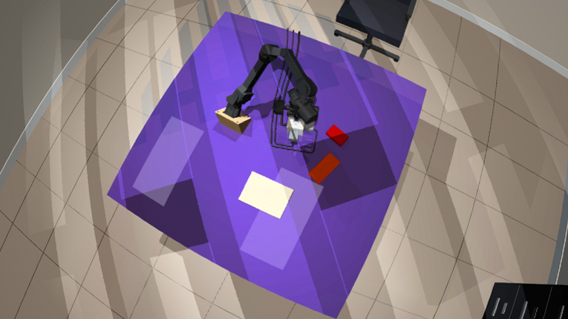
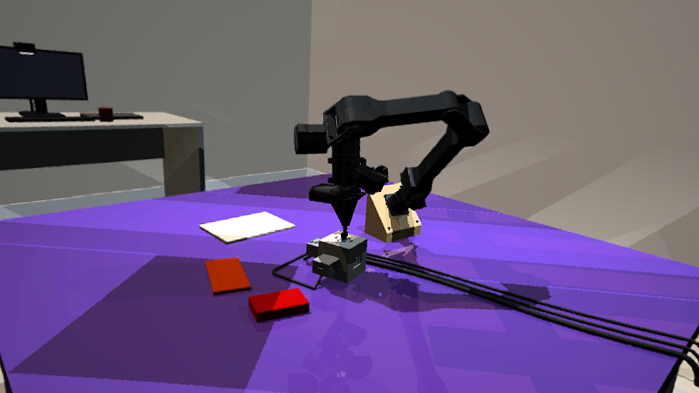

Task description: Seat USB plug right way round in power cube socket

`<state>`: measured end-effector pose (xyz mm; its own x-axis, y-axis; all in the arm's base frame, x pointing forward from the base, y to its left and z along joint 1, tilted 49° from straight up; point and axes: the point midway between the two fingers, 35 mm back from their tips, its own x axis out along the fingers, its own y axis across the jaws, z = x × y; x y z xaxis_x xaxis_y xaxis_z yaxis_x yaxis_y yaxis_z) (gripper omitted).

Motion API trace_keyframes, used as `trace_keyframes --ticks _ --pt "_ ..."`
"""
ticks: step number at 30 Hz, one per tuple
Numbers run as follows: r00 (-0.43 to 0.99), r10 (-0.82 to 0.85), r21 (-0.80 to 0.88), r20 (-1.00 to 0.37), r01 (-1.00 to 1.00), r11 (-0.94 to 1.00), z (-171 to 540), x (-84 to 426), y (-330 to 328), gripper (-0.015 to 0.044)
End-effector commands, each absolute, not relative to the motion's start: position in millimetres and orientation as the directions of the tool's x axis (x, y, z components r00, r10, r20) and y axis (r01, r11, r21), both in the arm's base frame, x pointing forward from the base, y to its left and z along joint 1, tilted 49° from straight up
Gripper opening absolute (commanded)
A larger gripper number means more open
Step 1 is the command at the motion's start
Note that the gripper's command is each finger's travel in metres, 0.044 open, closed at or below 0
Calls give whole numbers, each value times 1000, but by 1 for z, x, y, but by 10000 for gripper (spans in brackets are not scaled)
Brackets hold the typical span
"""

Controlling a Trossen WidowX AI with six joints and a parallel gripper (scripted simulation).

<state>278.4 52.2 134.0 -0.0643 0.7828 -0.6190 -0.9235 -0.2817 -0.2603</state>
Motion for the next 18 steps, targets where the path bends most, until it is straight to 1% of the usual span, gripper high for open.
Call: trace_keyframes --ticks 1,18 --pt "-62 785 -260 -617 -925 -277 134 279 53 0" --pt "-62 785 -260 -616 -925 -277 133 279 55 0"
